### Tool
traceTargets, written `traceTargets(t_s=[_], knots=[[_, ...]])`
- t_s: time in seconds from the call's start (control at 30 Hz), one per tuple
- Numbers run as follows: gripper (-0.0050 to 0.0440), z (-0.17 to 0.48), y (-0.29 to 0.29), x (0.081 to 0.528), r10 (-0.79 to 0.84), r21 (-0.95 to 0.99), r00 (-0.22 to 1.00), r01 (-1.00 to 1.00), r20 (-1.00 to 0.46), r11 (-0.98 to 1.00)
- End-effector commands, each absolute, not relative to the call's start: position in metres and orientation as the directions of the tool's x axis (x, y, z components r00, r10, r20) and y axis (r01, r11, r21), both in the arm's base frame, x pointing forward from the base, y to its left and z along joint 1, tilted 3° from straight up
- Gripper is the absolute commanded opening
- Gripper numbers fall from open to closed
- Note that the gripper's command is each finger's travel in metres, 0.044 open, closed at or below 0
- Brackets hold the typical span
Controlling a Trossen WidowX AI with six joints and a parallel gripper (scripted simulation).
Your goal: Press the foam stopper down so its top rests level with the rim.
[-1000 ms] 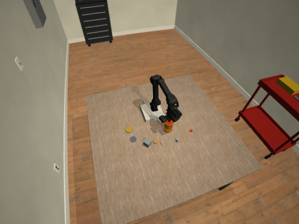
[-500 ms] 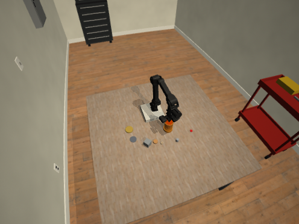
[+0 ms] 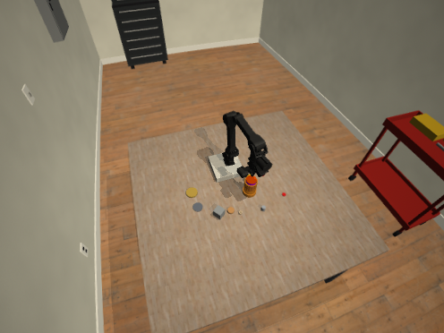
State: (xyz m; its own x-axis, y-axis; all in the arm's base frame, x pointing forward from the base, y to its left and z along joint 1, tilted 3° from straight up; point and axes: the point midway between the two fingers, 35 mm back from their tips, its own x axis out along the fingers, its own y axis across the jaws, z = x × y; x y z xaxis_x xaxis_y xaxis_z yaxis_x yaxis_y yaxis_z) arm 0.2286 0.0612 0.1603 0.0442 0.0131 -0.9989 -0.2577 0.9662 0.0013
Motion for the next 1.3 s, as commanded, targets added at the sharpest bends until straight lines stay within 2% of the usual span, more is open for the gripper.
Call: traceTargets(t_s=[0.0, 1.27], knots=[[0.0, 0.1851, 0.061, 0.2284, 0.013, 0.0, 0.047, -0.258, -0.999, 0.966], [0.0, 0.1817, 0.0611, 0.2282, 0.014, 0.001, 0.049, -0.258, -0.999, 0.966]])
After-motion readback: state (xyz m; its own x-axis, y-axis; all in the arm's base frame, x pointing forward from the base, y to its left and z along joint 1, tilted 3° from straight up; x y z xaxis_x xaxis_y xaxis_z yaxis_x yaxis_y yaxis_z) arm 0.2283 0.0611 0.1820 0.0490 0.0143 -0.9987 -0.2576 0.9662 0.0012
